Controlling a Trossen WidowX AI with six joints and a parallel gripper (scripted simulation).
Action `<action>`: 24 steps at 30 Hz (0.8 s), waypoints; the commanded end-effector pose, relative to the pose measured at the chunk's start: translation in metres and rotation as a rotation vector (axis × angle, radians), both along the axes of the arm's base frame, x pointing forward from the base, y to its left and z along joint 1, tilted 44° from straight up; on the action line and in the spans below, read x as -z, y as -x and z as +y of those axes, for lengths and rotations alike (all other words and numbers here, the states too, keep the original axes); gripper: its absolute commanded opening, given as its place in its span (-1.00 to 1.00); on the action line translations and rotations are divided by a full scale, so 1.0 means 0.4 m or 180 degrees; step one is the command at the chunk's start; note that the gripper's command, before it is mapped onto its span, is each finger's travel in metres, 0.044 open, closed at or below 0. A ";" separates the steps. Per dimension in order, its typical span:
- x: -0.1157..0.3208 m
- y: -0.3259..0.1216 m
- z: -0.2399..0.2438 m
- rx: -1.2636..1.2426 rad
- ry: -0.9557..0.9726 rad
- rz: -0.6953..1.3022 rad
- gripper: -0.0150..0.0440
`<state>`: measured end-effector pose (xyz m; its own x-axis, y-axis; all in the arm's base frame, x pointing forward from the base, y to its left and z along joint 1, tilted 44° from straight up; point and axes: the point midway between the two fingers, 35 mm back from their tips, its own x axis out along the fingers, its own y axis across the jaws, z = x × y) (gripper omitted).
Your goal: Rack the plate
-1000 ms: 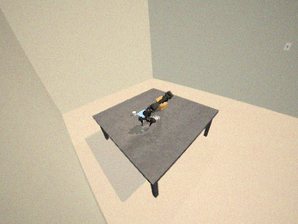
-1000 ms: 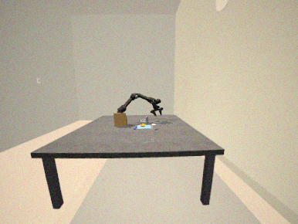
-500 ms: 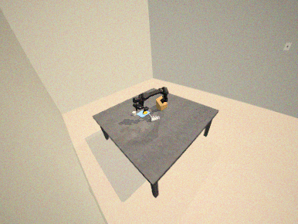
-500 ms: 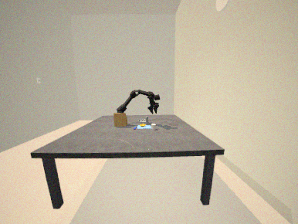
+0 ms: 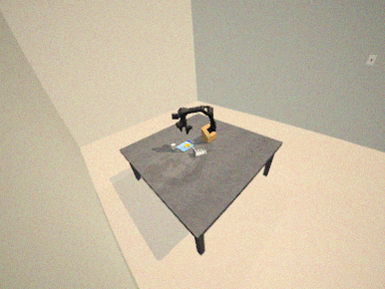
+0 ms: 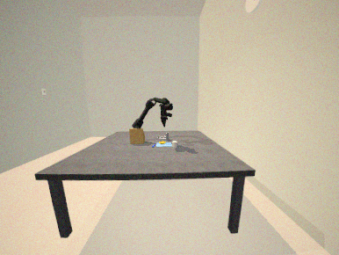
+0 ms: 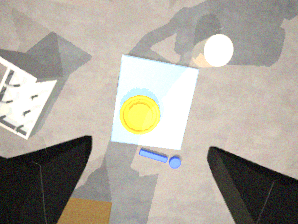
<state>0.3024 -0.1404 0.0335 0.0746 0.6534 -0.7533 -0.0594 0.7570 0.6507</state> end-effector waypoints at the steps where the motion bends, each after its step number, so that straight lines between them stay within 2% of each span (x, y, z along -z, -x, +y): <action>1: 0.009 0.027 0.003 -0.0009 -0.0108 0.0115 0.86; 6: 0.025 0.025 0.016 -0.0008 -0.0106 0.0115 0.86; 14: 0.203 0.047 0.191 -0.0008 -0.0119 0.0111 0.86; 24: 0.229 0.033 0.198 -0.0009 -0.0122 0.0109 0.86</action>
<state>0.2917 -0.0670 -0.0528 0.0531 0.6732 -0.7375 -0.0496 0.7395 0.6714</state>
